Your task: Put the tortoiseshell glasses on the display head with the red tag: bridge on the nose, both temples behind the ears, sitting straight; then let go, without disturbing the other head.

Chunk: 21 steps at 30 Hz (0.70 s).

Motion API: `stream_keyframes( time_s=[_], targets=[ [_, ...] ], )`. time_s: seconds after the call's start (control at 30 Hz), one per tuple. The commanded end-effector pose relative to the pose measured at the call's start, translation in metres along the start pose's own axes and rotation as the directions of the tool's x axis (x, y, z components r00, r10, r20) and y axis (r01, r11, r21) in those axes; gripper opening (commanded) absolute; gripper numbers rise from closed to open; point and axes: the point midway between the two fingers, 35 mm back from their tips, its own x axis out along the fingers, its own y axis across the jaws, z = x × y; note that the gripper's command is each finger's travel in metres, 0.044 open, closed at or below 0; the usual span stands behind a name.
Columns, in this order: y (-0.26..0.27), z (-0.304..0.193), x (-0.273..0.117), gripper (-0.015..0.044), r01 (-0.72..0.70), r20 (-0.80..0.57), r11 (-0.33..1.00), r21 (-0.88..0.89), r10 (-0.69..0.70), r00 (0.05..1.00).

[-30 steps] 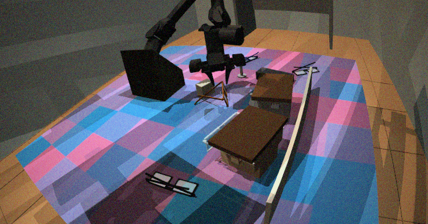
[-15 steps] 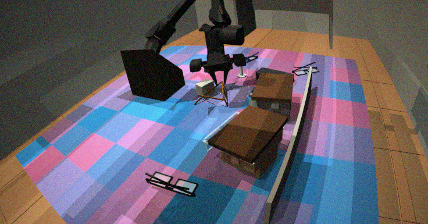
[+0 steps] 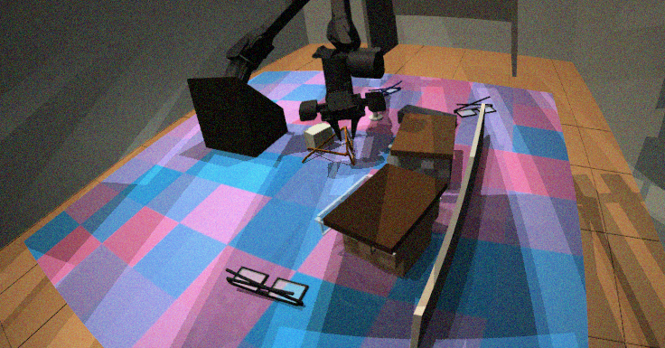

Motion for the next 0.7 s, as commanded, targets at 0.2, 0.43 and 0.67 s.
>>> stream_keyframes(
  time_s=[0.2, 0.43, 0.67],
  targets=[
    [-0.001, 0.0, 0.019, 0.012, 0.006, -0.009, 1.0, 0.01, -0.006, 1.0],
    [0.0, 0.0, 0.03, 0.012, 0.005, -0.011, 1.0, 0.01, -0.005, 1.0],
    [0.001, 0.0, 0.037, 0.012, 0.005, -0.012, 1.0, 0.01, -0.005, 1.0]
  ],
)
